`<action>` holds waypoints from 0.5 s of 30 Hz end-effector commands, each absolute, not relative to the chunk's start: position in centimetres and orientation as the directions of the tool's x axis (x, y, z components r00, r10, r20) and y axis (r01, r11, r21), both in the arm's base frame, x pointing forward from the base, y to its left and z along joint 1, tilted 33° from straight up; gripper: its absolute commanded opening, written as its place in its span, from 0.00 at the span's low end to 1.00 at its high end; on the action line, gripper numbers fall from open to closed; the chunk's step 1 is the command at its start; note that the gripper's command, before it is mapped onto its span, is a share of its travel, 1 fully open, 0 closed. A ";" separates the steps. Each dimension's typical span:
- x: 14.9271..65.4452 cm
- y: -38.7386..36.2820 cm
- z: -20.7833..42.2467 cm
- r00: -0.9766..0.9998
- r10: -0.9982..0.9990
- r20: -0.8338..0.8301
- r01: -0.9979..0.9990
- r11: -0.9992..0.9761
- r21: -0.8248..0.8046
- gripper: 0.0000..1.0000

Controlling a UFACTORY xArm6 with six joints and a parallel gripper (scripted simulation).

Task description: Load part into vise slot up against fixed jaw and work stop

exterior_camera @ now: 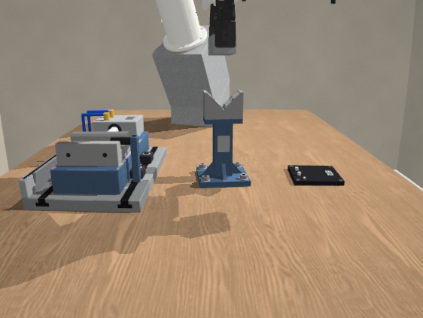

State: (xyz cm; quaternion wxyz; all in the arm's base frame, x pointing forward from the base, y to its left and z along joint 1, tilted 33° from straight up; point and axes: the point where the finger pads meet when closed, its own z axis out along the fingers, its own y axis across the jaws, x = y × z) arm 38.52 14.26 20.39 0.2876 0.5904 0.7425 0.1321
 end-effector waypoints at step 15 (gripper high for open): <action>41.7 15.2 23.5 -0.191 0.929 -0.317 0.695 0.356 0.625 0.00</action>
